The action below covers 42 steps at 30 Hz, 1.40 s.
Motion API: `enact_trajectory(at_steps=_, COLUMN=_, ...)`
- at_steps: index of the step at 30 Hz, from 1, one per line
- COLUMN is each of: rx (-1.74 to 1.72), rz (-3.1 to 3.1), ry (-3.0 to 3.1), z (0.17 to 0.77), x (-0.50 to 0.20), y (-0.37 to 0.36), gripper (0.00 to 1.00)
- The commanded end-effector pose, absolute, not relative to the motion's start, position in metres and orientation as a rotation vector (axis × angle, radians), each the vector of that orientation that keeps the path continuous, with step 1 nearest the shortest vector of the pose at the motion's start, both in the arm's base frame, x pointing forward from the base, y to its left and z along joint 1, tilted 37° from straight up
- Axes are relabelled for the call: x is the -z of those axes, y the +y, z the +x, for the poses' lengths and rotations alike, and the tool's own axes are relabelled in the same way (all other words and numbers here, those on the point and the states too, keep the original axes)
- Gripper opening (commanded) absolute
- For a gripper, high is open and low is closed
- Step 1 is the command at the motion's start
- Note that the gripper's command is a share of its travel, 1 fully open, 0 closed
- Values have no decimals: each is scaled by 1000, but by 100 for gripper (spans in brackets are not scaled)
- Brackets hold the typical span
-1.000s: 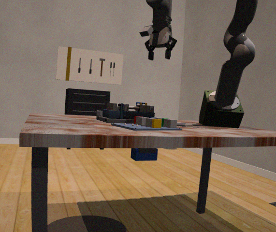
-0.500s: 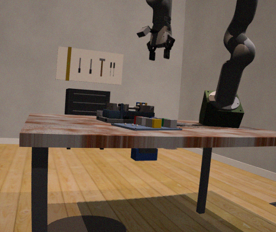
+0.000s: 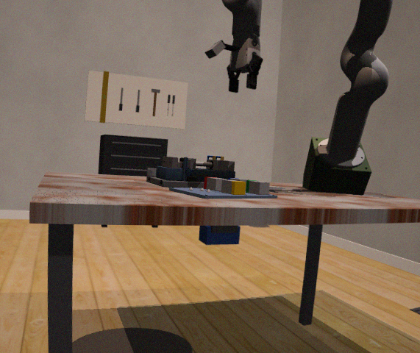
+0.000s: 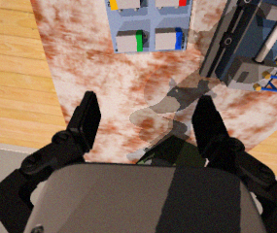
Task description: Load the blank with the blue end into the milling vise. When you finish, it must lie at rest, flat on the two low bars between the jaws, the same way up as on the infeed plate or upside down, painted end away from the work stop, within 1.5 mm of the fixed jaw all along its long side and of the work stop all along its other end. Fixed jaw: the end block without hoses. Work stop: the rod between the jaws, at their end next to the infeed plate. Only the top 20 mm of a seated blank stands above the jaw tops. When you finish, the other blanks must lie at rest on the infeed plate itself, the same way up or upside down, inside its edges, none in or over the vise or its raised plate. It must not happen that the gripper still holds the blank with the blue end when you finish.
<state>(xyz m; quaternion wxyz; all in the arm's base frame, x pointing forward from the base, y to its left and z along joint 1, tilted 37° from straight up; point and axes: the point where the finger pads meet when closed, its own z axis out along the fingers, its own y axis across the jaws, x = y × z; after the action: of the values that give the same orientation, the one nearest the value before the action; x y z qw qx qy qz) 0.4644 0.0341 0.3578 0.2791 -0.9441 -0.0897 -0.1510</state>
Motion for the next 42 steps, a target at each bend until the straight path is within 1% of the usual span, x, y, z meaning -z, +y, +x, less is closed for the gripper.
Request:
enact_trajectory(at_steps=1, rx=356, rz=-2536, ry=-88, z=465, x=-359, y=34, gripper=100)
enact_trajectory(at_steps=8, rx=356, rz=-2536, ry=-88, z=465, x=-359, y=34, gripper=100)
enact_trajectory(at_steps=18, rx=265, rz=-2516, ry=189, z=465, x=-359, y=34, gripper=100)
enact_trajectory(at_steps=25, rx=265, rz=-2516, ry=189, z=465, x=-359, y=34, gripper=100)
enact_trajectory(at_steps=35, rx=178, rz=-2467, ry=462, z=465, x=-358, y=34, gripper=100)
enact_trajectory(at_steps=42, rx=178, rz=-2467, ry=462, z=465, x=-358, y=34, gripper=100)
